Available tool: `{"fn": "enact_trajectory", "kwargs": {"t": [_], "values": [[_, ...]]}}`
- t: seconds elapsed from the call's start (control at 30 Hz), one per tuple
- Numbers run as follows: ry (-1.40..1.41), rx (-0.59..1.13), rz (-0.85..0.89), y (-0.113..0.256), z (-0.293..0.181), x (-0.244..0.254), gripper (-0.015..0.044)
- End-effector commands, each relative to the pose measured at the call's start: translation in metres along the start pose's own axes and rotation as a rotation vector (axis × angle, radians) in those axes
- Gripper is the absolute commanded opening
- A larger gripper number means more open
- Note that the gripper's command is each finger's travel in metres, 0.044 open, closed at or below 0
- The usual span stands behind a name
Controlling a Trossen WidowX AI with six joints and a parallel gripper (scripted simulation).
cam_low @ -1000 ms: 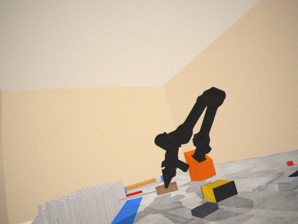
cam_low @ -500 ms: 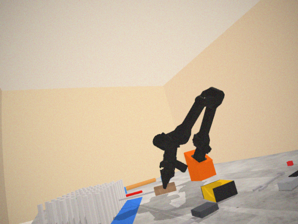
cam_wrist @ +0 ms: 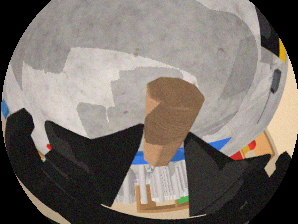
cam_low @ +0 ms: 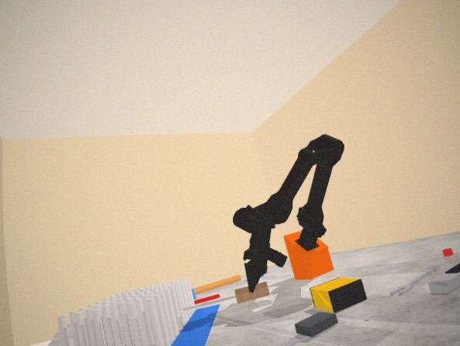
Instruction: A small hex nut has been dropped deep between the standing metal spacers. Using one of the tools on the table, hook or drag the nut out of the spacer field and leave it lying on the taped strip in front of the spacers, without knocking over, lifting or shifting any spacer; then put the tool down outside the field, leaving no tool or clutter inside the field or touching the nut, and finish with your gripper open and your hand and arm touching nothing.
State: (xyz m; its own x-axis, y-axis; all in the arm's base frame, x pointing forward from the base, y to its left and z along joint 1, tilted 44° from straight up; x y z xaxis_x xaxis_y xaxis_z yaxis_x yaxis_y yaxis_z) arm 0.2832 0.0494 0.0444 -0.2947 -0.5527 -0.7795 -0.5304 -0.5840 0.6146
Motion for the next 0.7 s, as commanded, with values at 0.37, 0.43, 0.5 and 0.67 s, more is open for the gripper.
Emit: {"fn": "enact_trajectory", "kwargs": {"t": [0.37,0.43,0.5,0.67], "values": [[0.012,0.010,-0.007,-0.0024,-0.0105,-0.0004,0.0000],[0.012,0.010,-0.007,-0.0029,-0.0115,-0.0002,0.0000],[0.012,0.010,-0.007,-0.0033,-0.0124,0.0000,0.0000],[0.012,0.010,-0.007,-0.0044,-0.0149,0.0005,0.0000]]}}
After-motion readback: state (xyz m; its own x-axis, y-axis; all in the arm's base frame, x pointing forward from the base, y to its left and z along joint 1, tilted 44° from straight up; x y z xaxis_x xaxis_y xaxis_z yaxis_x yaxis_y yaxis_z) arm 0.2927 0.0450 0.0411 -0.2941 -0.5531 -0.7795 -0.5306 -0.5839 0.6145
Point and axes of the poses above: the point midway between the two fingers, 35 mm back from their tips, its own y axis back along the fingers, its own x axis across the jaws, z = x × y, the point moved 3 cm from there along y, back along the fingers, and after that the axes turned 14 degrees about y, right-handed, at the moved point
